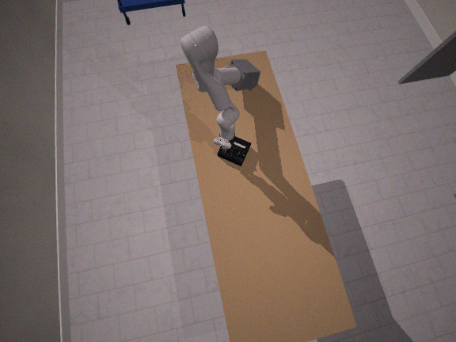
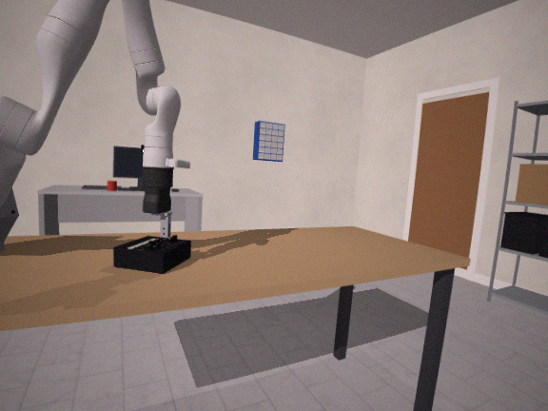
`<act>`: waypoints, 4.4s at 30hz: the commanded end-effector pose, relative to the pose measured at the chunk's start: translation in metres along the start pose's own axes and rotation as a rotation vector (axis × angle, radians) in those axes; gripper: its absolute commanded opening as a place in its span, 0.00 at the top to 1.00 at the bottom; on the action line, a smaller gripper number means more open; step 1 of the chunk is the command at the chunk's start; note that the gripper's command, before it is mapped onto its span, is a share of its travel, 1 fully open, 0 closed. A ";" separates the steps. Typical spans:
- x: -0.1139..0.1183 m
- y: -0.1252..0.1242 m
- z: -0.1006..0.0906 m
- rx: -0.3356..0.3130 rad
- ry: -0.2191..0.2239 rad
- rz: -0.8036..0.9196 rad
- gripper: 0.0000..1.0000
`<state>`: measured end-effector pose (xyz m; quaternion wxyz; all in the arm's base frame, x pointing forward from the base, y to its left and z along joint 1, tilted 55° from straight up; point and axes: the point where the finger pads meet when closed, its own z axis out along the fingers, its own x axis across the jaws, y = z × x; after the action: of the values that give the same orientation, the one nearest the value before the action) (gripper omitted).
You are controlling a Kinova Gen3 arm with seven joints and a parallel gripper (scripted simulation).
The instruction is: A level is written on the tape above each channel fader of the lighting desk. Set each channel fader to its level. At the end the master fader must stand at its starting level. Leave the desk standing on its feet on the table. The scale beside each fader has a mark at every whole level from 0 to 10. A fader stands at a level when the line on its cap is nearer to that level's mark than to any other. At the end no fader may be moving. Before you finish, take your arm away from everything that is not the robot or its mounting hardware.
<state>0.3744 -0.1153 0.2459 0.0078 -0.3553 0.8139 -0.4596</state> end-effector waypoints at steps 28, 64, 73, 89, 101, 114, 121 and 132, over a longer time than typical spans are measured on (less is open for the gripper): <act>0.002 0.000 0.015 -0.001 0.005 0.002 1.00; 0.002 0.000 0.015 -0.001 0.005 0.002 1.00; 0.002 0.000 0.016 -0.001 0.005 0.002 1.00; 0.002 0.000 0.024 -0.001 0.005 0.002 1.00; 0.002 0.000 0.027 -0.001 0.005 0.002 1.00; 0.002 0.000 0.027 -0.001 0.005 0.002 1.00; 0.002 0.000 0.027 -0.001 0.005 0.002 1.00; 0.002 0.001 0.027 -0.001 0.005 0.002 1.00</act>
<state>0.3818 -0.1366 0.2297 0.0058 -0.3527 0.8148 -0.4601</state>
